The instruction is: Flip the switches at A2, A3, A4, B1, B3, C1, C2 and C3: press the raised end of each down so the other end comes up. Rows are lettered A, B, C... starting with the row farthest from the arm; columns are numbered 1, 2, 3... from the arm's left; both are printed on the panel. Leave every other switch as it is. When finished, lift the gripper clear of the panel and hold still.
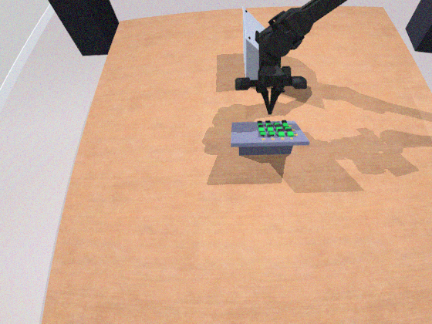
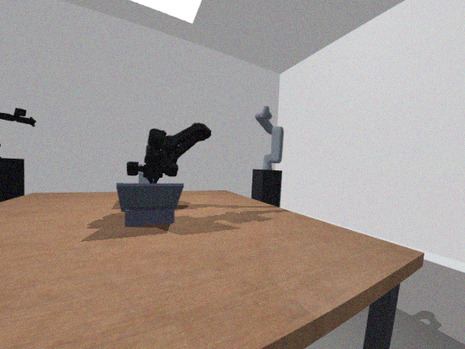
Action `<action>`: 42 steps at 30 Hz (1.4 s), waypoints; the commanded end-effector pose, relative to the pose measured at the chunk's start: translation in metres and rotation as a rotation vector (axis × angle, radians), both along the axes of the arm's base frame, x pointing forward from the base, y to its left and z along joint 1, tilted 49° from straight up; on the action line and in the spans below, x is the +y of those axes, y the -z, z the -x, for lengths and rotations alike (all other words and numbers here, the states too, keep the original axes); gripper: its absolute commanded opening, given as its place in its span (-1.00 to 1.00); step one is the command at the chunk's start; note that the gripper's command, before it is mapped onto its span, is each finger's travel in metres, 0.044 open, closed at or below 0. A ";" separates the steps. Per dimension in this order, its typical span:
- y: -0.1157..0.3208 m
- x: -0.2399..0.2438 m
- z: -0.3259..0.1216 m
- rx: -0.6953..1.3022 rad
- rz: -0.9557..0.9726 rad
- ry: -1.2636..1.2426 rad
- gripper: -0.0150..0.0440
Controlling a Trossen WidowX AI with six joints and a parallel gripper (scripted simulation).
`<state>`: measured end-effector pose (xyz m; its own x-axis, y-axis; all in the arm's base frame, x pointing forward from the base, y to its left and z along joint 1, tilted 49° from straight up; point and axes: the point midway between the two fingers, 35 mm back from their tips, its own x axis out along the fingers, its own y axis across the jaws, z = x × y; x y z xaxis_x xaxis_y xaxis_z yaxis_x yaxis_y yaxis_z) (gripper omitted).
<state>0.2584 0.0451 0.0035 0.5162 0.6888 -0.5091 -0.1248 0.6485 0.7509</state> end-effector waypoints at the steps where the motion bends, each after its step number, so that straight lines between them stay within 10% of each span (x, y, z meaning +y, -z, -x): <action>1: 0.004 0.005 -0.002 -0.002 -0.004 0.009 -0.49; 42: 0.016 0.023 -0.014 -0.002 -0.006 0.009 -0.49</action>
<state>0.2716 0.0679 -0.0128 0.5209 0.6894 -0.5035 -0.1227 0.6441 0.7550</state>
